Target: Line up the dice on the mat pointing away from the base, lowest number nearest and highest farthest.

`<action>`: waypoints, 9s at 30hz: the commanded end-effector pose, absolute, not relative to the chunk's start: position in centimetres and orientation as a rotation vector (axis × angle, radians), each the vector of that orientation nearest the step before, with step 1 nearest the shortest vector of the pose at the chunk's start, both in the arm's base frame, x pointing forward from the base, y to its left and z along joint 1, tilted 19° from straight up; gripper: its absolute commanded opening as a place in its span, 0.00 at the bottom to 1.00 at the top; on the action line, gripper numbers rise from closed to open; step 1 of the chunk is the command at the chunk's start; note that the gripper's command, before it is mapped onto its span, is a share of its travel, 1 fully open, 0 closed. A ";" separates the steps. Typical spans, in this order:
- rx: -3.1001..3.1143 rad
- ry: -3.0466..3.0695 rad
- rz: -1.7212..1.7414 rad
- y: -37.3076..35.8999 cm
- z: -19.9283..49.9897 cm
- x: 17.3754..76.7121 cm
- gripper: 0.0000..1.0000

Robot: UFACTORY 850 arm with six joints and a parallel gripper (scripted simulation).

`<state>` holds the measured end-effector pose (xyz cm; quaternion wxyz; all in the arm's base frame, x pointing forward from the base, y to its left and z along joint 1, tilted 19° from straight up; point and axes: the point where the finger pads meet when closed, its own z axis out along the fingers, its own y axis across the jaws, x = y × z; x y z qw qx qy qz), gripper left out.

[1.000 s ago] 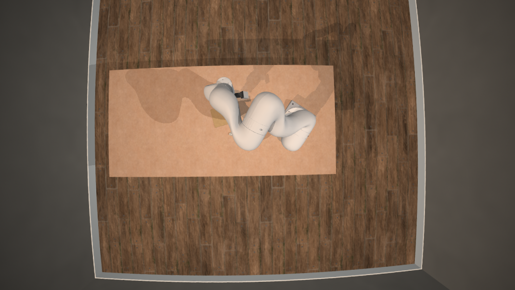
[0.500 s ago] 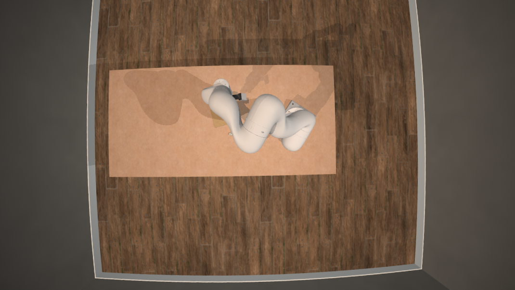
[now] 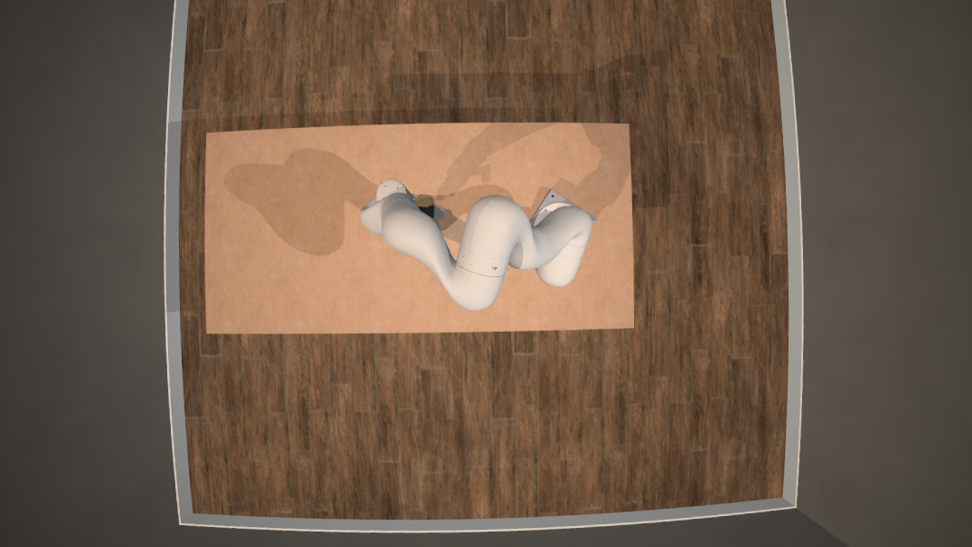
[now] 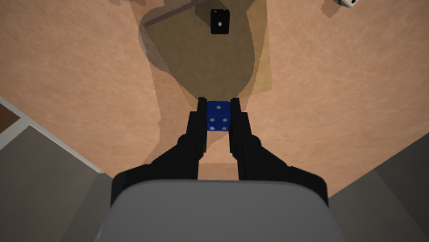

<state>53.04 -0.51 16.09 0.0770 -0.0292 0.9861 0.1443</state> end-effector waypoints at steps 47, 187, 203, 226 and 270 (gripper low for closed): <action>-0.084 2.961 0.429 2.2 7.2 54.6 0.15; -0.085 2.961 0.429 2.4 6.9 54.7 0.28; -0.085 2.961 0.429 2.4 6.9 54.7 0.36; -0.085 2.961 0.429 0.4 13.3 53.8 0.36; -0.323 2.924 0.408 0.7 15.5 53.1 1.00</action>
